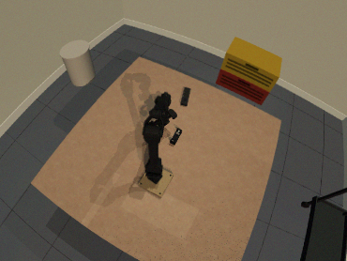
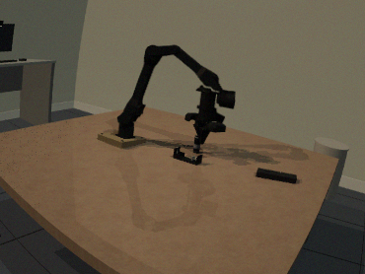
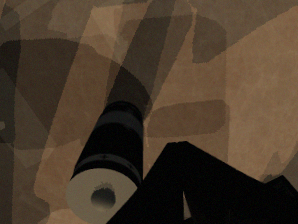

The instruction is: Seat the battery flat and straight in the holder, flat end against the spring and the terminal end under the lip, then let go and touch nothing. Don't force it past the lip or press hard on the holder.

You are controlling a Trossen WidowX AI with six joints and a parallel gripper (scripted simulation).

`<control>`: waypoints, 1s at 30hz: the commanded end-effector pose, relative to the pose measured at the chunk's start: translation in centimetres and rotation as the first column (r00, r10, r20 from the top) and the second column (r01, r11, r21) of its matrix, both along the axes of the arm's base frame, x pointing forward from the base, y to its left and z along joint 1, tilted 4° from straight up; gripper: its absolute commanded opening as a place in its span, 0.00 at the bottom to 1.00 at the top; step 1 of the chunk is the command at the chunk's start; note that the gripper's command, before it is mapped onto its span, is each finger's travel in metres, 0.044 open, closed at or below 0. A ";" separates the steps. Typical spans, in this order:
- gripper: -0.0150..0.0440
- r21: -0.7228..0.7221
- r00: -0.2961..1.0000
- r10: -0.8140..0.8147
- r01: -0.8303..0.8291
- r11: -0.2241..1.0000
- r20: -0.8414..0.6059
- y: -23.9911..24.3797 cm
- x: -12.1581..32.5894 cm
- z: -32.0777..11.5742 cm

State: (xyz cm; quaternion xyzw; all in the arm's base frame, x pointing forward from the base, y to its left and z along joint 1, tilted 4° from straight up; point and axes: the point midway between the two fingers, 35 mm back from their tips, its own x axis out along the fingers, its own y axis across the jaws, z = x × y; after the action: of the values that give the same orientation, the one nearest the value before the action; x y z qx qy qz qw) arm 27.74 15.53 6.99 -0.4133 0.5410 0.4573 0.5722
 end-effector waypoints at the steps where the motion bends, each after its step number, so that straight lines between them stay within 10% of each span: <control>1: 0.25 0.008 1.000 -0.004 0.003 1.000 0.004 0.3 -0.7 0.2; 30: 0.25 0.010 1.000 -0.003 0.003 1.000 0.000 1.3 -5.1 0.2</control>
State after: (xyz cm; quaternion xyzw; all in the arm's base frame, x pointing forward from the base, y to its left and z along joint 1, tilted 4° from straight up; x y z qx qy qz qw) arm 23.14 16.71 7.20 -0.4119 0.5390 0.4583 0.5743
